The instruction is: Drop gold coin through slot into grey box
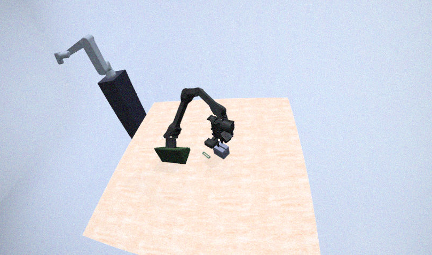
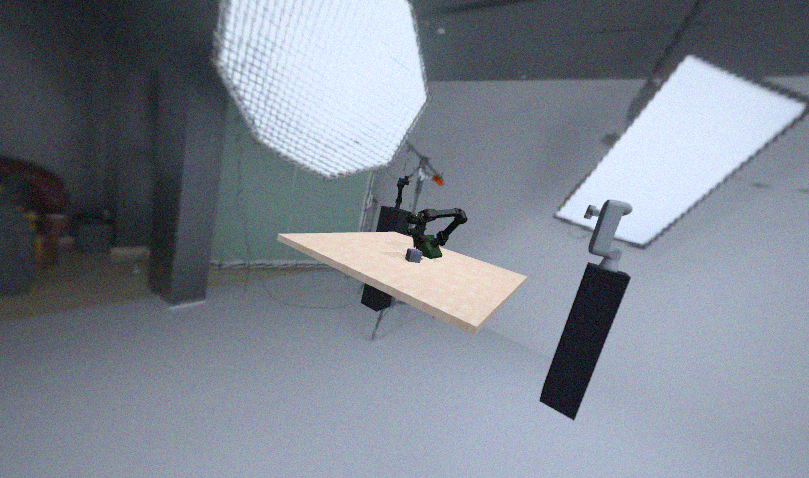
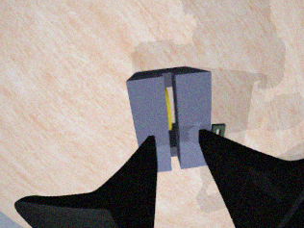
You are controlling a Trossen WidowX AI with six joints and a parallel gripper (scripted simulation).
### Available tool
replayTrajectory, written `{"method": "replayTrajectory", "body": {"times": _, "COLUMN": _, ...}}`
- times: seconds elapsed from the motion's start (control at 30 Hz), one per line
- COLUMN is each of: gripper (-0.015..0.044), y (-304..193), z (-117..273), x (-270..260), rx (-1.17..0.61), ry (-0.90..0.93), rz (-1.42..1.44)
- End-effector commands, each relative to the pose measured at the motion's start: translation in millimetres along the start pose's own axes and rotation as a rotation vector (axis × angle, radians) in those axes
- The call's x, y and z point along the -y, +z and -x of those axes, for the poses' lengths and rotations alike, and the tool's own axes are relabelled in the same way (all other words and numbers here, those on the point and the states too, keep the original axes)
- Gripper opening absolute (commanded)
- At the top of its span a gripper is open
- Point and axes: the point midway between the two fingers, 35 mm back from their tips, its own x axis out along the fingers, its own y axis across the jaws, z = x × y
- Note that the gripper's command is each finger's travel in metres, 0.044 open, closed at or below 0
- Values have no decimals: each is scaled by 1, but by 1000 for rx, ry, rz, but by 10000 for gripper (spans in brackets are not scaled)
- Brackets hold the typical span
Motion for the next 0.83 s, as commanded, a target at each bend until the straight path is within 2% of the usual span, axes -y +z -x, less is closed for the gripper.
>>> {"method": "replayTrajectory", "body": {"times": 0.0, "gripper": 161, "y": 0, "z": 0, "x": 0, "rx": -1, "ry": 0, "rz": 1}}
{"method": "replayTrajectory", "body": {"times": 0.3, "gripper": 397, "y": 0, "z": 20, "x": 0, "rx": 0, "ry": -1, "rz": -1}}
{"method": "replayTrajectory", "body": {"times": 0.37, "gripper": 440, "y": -1, "z": 40, "x": 1, "rx": 1, "ry": 1, "rz": -3}}
{"method": "replayTrajectory", "body": {"times": 0.47, "gripper": 440, "y": -3, "z": 61, "x": 1, "rx": -2, "ry": 5, "rz": -5}}
{"method": "replayTrajectory", "body": {"times": 0.8, "gripper": 440, "y": -3, "z": 61, "x": 1, "rx": -2, "ry": 5, "rz": -5}}
